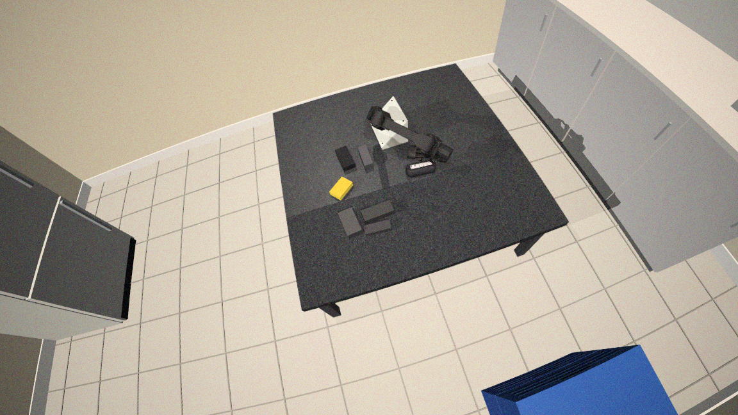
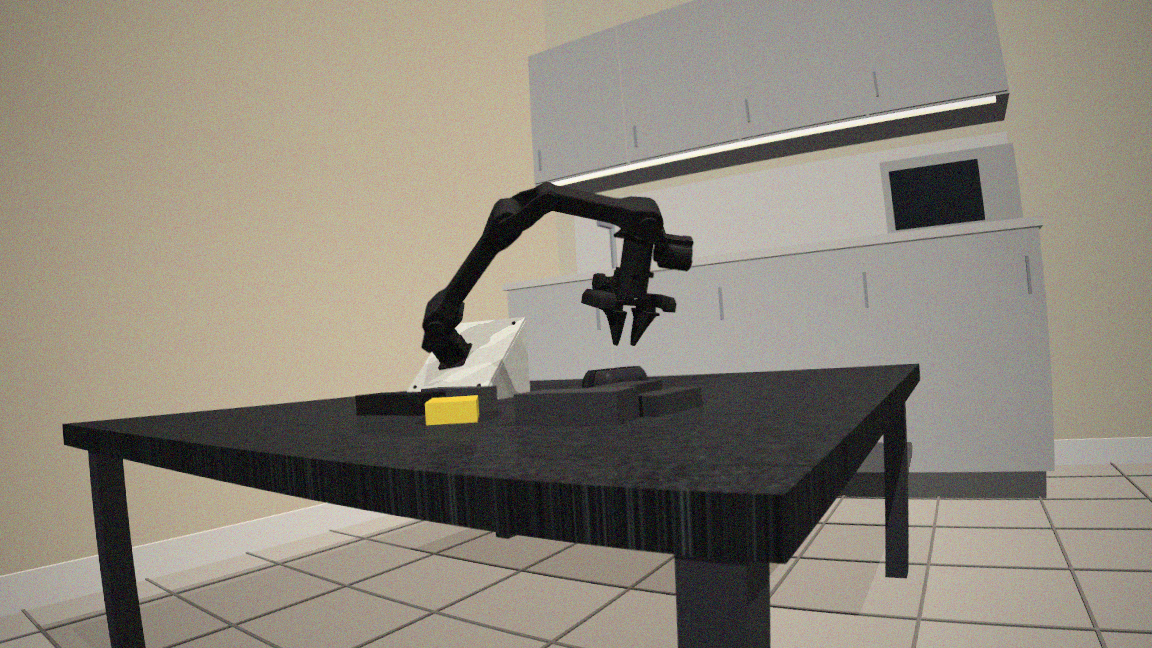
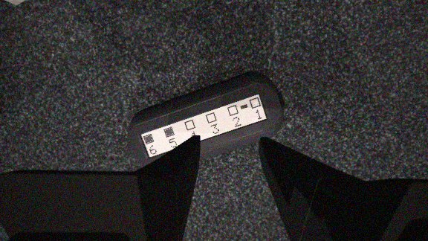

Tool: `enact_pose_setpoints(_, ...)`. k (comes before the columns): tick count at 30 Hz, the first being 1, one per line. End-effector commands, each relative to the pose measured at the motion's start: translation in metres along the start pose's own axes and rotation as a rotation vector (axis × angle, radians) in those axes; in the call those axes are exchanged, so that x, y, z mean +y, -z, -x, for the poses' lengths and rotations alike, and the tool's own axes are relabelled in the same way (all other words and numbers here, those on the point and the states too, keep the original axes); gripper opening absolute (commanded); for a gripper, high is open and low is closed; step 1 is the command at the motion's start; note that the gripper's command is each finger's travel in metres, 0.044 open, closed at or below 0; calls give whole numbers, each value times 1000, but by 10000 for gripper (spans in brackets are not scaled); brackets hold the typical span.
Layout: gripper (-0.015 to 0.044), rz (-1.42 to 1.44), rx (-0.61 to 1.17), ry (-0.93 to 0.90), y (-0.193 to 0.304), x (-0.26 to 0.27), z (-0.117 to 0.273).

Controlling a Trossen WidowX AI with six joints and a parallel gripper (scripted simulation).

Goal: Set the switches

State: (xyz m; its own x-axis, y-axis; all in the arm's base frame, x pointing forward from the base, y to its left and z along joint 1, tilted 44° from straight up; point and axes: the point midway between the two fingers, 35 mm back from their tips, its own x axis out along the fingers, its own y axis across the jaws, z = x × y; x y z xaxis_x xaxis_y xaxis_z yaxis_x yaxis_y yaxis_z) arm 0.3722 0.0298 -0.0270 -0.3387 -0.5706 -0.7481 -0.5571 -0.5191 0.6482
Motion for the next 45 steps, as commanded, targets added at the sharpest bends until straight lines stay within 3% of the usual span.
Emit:
enact_pose_setpoints(1, 289, -233, 56, 19, -7, -7, -2)
enact_pose_setpoints(7, 440, -604, 124, 74, -15, -16, -7)
enact_pose_setpoints(17, 440, -1180, 188, 214, -29, -28, -14)
enact_pose_setpoints(45, 440, -1184, 190, 217, -23, -30, -35)
